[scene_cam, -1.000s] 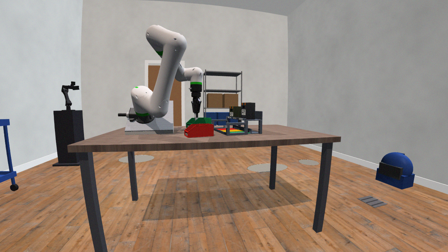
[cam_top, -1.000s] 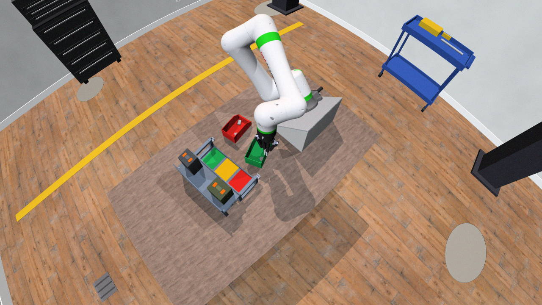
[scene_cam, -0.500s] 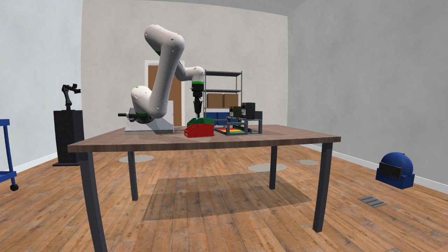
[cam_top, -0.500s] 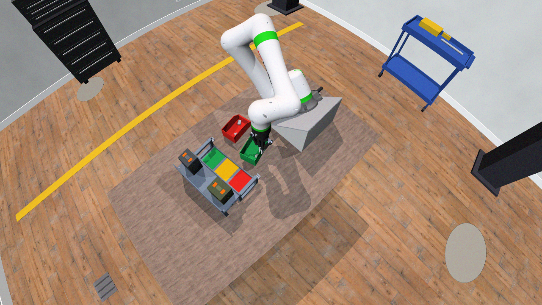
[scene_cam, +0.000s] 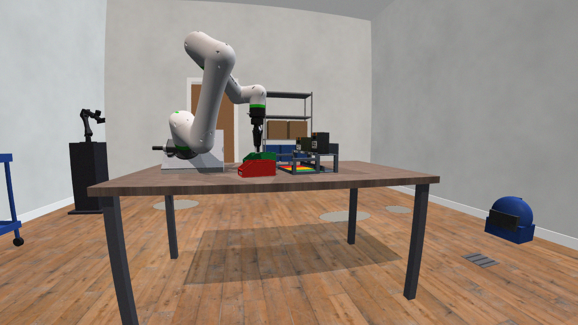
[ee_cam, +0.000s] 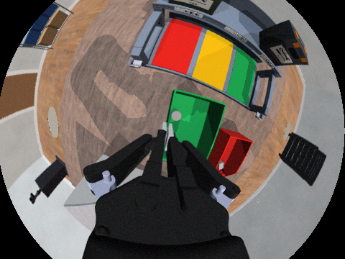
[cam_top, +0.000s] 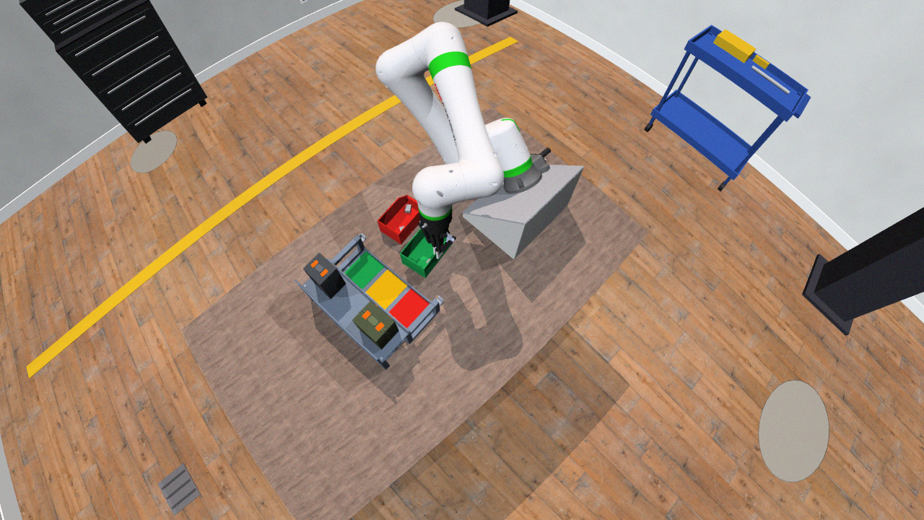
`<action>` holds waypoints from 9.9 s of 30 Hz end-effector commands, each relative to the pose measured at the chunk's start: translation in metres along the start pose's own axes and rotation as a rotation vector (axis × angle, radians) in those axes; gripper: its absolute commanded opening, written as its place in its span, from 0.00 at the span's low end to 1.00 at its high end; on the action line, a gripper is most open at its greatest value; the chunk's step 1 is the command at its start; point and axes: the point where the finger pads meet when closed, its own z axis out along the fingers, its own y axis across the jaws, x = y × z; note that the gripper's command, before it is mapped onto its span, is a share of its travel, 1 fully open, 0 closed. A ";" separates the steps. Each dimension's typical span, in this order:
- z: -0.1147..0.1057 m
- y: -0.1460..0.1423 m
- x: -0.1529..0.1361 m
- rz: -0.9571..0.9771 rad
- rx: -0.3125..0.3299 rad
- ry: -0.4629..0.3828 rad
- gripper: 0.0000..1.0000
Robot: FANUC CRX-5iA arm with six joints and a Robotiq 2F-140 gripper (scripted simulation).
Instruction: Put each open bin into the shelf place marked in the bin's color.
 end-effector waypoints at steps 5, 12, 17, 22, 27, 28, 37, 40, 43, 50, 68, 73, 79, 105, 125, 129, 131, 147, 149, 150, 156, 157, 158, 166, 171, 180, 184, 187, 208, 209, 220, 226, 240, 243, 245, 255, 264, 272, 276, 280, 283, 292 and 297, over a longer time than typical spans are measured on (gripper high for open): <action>0.000 0.013 0.002 0.049 0.000 0.001 0.00; 0.000 0.020 0.003 0.072 0.000 0.001 0.00; 0.000 0.024 0.004 0.088 0.000 0.001 0.00; 0.000 0.026 0.004 0.097 0.000 0.001 0.00; 0.000 0.027 0.004 0.099 0.000 0.001 0.00; 0.000 0.027 0.004 0.100 0.000 0.001 0.00; 0.000 0.027 0.004 0.100 0.000 0.001 0.00; 0.000 0.027 0.004 0.100 0.000 0.001 0.00; 0.000 0.027 0.004 0.100 0.000 0.001 0.00; 0.000 0.027 0.004 0.100 0.000 0.001 0.00; 0.000 0.027 0.004 0.100 0.000 0.001 0.00; 0.001 0.027 0.004 0.100 0.000 0.001 0.00; 0.002 0.027 0.004 0.100 0.000 0.001 0.00; 0.007 0.028 0.004 0.100 0.000 0.001 0.00; 0.014 0.028 0.004 0.100 0.000 0.001 0.00; 0.015 0.028 0.004 0.100 0.000 0.001 0.00; 0.015 0.028 0.004 0.100 0.000 0.001 0.00; 0.020 0.028 0.004 0.100 0.000 0.001 0.00; 0.021 0.028 0.004 0.100 0.000 0.001 0.00; 0.021 0.028 0.004 0.100 0.000 0.001 0.00; 0.023 0.028 0.004 0.100 0.000 0.001 0.00; 0.023 0.028 0.004 0.100 0.000 0.001 0.00; 0.024 0.028 0.004 0.100 0.000 0.001 0.00; 0.025 0.028 0.004 0.100 0.000 0.001 0.00; 0.026 0.028 0.004 0.100 0.000 0.001 0.00; 0.027 0.028 0.004 0.100 0.000 0.001 0.00; 0.028 0.028 0.004 0.100 0.000 0.001 0.00; 0.028 0.028 0.004 0.100 0.000 0.001 0.00; 0.029 0.028 0.004 0.100 0.000 0.001 0.00; 0.029 0.028 0.004 0.100 0.000 0.001 0.00; 0.029 0.028 0.004 0.100 0.000 0.001 0.00; 0.029 0.028 0.004 0.100 0.000 0.001 0.15; 0.029 0.028 0.004 0.100 0.000 0.001 0.15; 0.029 0.028 0.004 0.100 0.000 0.001 0.15; 0.029 0.028 0.004 0.100 0.000 0.001 0.15; 0.029 0.028 0.004 0.100 0.000 0.001 0.15; 0.029 0.028 0.004 0.100 0.000 0.001 0.15; 0.029 0.028 0.004 0.100 0.000 0.001 0.15; 0.028 0.028 0.004 0.100 0.000 0.001 0.15; 0.028 0.028 0.004 0.100 0.000 0.001 0.15; 0.027 0.028 0.004 0.100 0.000 0.001 0.15; 0.021 0.028 0.004 0.100 0.000 0.001 0.15; 0.018 0.028 0.004 0.100 0.000 0.001 0.15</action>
